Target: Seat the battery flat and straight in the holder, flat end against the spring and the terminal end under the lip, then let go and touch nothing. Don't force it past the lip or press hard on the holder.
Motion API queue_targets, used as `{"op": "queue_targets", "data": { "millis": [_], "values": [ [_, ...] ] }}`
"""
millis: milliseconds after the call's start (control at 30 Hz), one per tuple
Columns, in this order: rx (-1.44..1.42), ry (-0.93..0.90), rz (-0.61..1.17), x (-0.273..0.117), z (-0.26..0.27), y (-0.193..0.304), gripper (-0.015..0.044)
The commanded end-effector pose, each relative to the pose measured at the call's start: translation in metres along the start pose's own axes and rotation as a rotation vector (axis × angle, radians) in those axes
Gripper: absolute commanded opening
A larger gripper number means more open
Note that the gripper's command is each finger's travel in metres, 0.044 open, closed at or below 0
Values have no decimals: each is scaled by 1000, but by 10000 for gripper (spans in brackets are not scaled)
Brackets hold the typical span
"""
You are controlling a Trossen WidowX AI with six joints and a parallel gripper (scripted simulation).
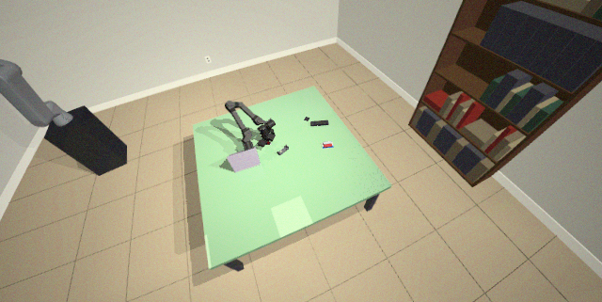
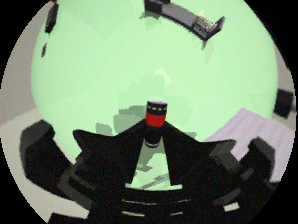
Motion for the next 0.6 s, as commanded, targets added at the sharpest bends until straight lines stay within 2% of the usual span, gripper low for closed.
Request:
{"op": "queue_targets", "data": {
  "millis": [0, 133, 433, 567],
  "values": [
    [4, 3, -2, 0, -1, 0, 80],
    [4, 5, -3, -3, -1, -1, 80],
    [3, 6, -5, -46, 0, -1, 80],
    [3, 5, -4, -50, 0, 0, 80]
  ]
}}
Point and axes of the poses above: the point midway between the two fingers, 35 mm back from their tips, its own x axis out along the fingers, its own z axis across the jaws, y = z × x, the point moved 6 cm from there along -x, back along the fingers, and after that the axes turned 7 degrees about -x, right-handed, at the moved point
